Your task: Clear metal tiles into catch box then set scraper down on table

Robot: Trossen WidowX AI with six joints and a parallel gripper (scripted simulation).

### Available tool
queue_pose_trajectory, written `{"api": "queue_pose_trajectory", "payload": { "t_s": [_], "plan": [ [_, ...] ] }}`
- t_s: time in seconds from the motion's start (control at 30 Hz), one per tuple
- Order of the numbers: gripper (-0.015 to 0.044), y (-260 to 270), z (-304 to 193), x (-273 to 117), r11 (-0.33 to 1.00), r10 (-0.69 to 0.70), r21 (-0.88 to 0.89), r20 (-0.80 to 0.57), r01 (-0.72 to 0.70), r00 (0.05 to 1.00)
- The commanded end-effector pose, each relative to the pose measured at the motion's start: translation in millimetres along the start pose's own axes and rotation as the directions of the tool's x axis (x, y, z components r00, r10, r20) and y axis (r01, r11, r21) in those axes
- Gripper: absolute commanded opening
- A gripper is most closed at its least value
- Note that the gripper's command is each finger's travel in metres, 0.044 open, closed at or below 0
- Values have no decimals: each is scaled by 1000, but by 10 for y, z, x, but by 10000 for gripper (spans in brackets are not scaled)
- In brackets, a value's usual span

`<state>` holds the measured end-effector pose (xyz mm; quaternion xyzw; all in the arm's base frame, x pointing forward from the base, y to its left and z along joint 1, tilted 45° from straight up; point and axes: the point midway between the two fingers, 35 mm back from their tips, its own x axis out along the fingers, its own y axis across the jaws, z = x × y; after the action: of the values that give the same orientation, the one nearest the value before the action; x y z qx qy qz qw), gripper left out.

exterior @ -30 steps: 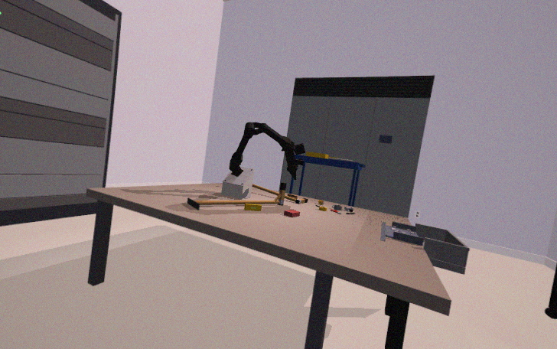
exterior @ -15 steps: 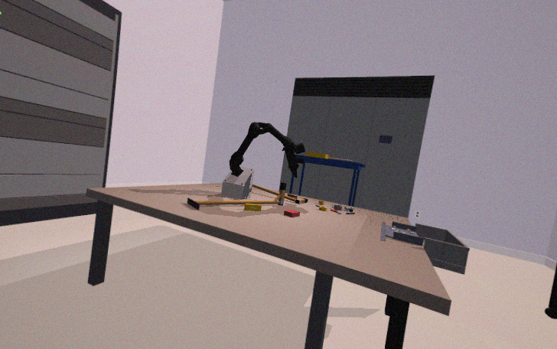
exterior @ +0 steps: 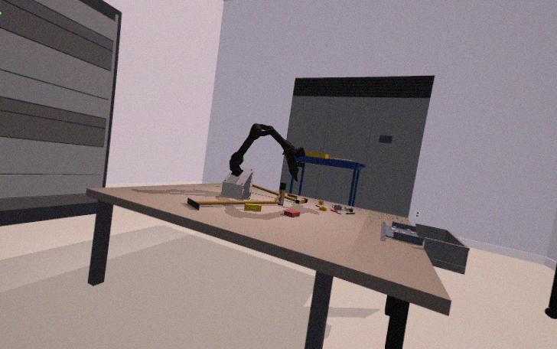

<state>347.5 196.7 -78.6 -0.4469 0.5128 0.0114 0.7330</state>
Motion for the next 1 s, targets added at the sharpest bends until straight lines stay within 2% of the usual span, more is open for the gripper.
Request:
{"api": "queue_pose_trajectory", "payload": {
  "t_s": [0.0,0.97],
  "plan": [
    [0,0,-35,87,1000,-2,-4,1,2,1000],
    [0,-21,-354,699,1000,-9,-5,0,9,1000]
  ]
}}
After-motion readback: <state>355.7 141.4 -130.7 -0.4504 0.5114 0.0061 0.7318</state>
